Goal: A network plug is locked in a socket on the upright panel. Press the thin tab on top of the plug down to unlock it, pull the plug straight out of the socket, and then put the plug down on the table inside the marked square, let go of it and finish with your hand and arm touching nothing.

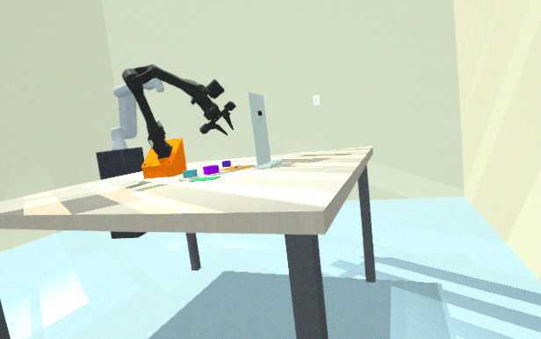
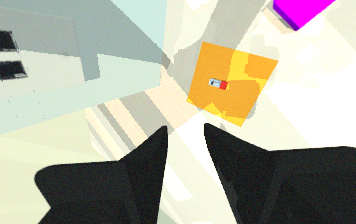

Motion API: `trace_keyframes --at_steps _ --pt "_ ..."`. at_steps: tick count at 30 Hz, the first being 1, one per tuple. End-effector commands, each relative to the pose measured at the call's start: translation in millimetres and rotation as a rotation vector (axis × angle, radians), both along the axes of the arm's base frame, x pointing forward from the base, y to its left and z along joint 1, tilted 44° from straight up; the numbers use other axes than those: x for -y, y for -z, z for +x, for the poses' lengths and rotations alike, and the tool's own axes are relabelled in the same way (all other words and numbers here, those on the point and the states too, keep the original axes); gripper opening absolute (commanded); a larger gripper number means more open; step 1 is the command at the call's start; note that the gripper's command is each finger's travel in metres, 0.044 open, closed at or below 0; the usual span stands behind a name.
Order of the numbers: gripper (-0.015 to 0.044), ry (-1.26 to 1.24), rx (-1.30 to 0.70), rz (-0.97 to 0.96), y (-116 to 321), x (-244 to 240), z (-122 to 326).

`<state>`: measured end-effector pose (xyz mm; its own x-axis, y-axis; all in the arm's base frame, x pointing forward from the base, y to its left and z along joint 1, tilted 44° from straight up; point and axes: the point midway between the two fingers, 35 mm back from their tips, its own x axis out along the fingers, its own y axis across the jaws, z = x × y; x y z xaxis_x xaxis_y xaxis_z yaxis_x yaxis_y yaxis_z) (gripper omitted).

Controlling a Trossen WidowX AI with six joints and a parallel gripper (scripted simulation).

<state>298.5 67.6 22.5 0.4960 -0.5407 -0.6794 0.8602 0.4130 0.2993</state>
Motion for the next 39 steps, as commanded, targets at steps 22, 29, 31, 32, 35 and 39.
trace_keyframes --at_steps 22,29,31,32,35,39 --pt "0.0235 0.011 0.03 0.002 -55 -43 2" --pt "0.0419 0.011 0.03 0.002 -55 -43 2" --pt "0.044 0.011 0.03 0.002 -55 -43 2" --pt "0.044 0.011 0.03 0.002 -55 -43 2" --pt "0.044 0.011 0.03 0.002 -55 -43 2" --pt "0.044 0.011 0.03 0.002 -55 -43 2"
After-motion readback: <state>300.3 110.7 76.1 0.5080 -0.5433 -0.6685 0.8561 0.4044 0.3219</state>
